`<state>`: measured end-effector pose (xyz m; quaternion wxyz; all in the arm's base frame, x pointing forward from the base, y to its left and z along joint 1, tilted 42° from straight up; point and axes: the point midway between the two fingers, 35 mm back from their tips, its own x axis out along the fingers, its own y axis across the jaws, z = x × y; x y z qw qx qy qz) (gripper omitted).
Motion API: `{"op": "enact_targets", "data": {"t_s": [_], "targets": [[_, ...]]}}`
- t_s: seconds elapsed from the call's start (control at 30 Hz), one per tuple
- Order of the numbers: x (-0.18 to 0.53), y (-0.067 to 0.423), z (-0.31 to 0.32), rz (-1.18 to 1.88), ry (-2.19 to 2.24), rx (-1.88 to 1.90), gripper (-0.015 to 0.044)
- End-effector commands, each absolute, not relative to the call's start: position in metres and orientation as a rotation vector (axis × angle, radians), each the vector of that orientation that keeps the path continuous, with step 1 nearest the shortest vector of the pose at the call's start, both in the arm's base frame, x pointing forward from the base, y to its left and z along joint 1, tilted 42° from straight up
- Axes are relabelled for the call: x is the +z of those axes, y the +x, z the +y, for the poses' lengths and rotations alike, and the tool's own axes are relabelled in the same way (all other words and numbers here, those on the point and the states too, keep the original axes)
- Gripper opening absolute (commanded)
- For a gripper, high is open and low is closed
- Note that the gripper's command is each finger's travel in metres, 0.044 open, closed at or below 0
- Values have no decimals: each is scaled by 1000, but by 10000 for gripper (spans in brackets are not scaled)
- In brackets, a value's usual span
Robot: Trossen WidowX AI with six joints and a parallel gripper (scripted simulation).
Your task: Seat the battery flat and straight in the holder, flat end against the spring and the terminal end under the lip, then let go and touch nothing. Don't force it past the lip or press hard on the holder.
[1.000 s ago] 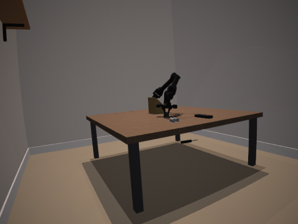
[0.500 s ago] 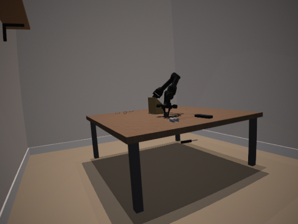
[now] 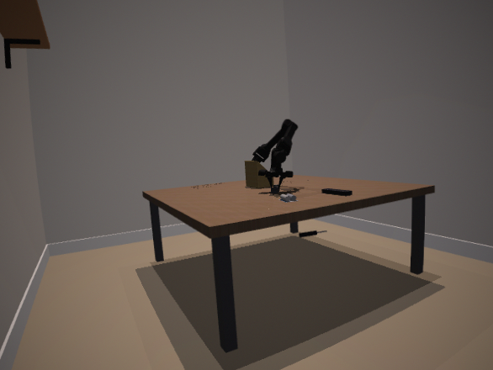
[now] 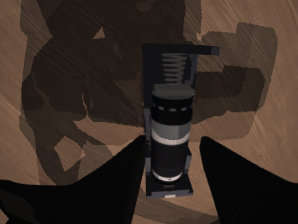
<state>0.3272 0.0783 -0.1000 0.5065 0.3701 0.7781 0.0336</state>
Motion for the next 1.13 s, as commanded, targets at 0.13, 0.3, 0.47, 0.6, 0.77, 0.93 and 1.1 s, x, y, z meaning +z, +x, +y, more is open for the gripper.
{"op": "enact_targets", "data": {"t_s": [0.13,0.3,0.47,0.6,0.77,0.93,1.1], "targets": [[-85,332,64,1870,890,81,264],[-42,337,26,1866,881,85,395],[-42,338,23,1866,881,86,440],[-42,338,23,1866,881,86,440],[-42,338,23,1866,881,86,440],[-42,338,23,1866,881,86,440],[-42,338,23,1866,881,86,440]]}}
